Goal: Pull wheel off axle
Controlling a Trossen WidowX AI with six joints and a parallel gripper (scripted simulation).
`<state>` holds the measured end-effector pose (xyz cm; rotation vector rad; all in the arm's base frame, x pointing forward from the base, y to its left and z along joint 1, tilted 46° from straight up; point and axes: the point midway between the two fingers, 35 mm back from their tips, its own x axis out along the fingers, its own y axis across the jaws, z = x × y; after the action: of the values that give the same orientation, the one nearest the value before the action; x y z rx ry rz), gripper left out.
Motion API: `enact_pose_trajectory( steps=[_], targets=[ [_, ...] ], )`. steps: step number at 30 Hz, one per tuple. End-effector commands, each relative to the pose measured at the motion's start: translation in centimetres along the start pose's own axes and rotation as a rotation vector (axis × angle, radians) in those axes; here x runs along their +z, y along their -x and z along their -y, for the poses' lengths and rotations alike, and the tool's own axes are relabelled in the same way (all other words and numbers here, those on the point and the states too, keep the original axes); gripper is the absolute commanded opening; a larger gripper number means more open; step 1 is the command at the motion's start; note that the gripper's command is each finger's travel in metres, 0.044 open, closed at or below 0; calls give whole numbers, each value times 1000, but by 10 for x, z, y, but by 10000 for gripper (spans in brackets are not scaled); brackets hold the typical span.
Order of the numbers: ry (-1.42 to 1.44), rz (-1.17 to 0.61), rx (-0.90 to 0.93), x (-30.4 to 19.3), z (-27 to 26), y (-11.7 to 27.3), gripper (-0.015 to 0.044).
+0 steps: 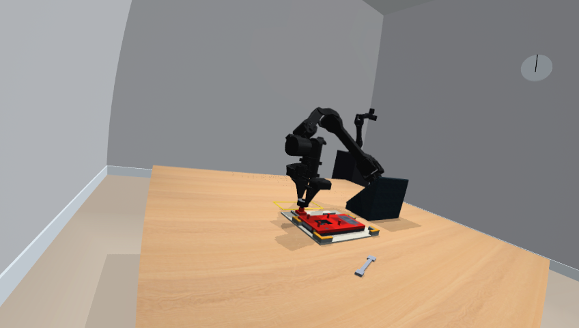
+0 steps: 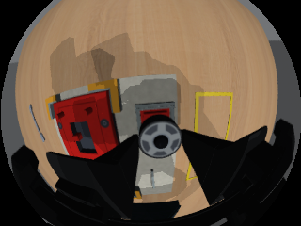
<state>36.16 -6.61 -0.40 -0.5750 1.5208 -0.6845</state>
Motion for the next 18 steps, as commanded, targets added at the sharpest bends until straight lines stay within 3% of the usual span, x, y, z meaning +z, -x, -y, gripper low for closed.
enact_pose_trajectory(
  steps=[1,18],
  targets=[
    [5,11,0,1,-1,7,0],
    [6,11,0,1,-1,13,0]
  ],
)
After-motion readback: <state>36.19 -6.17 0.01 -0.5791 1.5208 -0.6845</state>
